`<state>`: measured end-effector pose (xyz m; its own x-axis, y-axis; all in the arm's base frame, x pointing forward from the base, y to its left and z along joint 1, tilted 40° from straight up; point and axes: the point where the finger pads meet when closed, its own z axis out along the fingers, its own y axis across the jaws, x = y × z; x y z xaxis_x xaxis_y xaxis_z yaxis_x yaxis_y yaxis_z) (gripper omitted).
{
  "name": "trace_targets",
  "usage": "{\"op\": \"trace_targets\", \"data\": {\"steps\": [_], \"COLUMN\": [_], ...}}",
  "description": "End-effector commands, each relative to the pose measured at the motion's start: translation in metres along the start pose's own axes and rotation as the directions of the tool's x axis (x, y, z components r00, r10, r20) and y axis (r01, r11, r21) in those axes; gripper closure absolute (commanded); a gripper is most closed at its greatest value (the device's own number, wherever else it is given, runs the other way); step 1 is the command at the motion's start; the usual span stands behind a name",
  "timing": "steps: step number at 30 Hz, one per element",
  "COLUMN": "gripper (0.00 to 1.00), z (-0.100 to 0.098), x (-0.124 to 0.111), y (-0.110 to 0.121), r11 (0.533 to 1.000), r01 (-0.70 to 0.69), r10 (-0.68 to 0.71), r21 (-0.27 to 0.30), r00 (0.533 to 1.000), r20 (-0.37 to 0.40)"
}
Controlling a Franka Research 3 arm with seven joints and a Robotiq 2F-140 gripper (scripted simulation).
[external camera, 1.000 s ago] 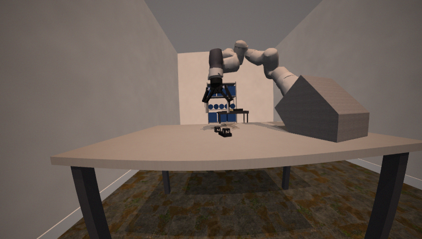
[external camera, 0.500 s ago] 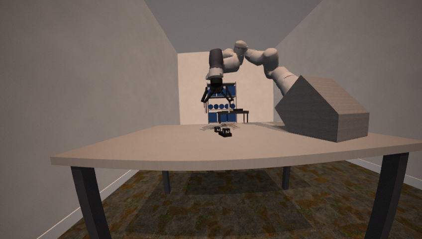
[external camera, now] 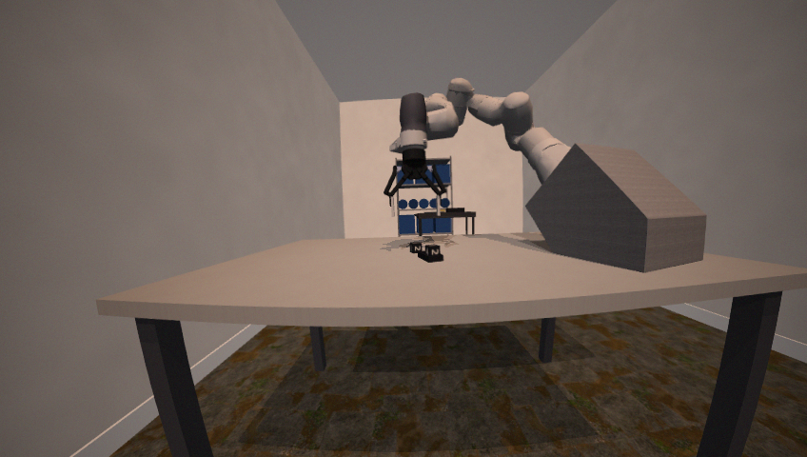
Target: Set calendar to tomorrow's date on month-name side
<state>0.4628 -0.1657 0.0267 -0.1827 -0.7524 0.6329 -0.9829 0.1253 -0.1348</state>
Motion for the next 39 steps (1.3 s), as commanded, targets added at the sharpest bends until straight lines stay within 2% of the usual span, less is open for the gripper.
{"op": "trace_targets", "data": {"steps": [1, 12, 22, 27, 29, 30, 39], "gripper": [0.0, 0.0, 0.0, 0.0, 0.0, 0.0, 0.0], "z": [0.0009, 0.0013, 0.0017, 0.0019, 0.0019, 0.002, 0.0023], "x": [0.0015, 0.0014, 0.0013, 0.0013, 0.0013, 0.0013, 0.0013], "y": [-0.0002, 0.0, 0.0002, 0.0003, 0.0003, 0.0003, 0.0004], "r11": [0.985, 0.95, 0.882, 0.834, 0.834, 0.81, 0.721], "r01": [0.172, 0.313, 0.471, 0.552, 0.552, 0.587, 0.692], "r10": [-0.172, -0.313, -0.471, -0.552, -0.552, -0.587, -0.692], "r21": [-0.01, -0.01, -0.009, -0.009, -0.009, -0.008, -0.007], "r00": [0.985, 0.95, 0.882, 0.834, 0.834, 0.81, 0.721], "r20": [0.004, 0.005, 0.007, 0.008, 0.008, 0.008, 0.009]}}
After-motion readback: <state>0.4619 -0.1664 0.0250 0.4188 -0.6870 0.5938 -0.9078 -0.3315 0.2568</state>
